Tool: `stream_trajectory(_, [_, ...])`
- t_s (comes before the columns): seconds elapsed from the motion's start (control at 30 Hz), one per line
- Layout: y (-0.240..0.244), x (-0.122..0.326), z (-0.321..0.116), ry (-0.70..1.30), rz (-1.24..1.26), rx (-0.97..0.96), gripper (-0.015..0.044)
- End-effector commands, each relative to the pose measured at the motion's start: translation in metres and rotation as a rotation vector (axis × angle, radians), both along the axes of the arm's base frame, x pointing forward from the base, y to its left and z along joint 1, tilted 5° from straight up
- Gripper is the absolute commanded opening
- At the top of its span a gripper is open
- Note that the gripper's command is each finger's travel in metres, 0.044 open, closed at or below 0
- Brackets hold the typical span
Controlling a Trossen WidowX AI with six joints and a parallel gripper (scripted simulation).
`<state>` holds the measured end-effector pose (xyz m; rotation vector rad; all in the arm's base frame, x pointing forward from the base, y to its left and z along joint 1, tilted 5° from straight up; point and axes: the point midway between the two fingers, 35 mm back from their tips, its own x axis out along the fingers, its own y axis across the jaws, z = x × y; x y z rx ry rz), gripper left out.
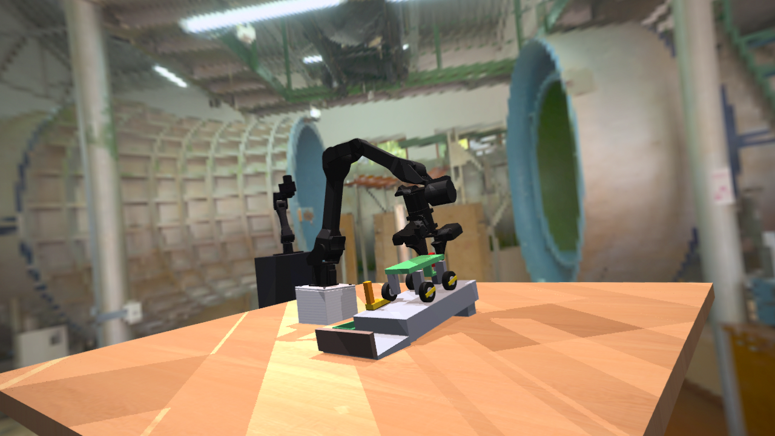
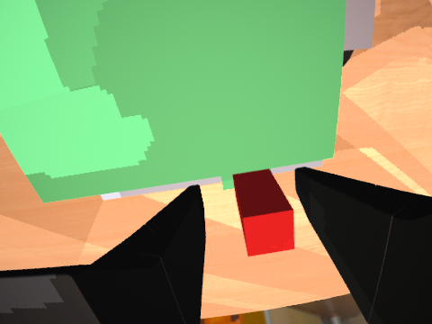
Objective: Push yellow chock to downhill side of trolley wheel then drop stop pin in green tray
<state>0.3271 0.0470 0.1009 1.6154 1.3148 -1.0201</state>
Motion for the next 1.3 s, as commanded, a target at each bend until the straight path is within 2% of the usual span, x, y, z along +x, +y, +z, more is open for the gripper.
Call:
stream_trajectory(0.0, [0.002, 0.000, -0.008, 0.009, -0.002, 0.000, 0.0190])
stream_trajectory(0.13, [0.002, 0.000, -0.008, 0.009, -0.002, 0.000, 0.0190])
stream_trajectory(0.3, [0.002, 0.000, -0.005, 0.003, 0.001, 0.001, 0.0059])
stream_trajectory(0.6, [0.002, 0.000, -0.004, 0.003, 0.001, 0.001, 0.0000])
stream_trajectory(1.27, [-0.001, -0.003, 0.008, 0.009, -0.002, -0.001, 0.0000])
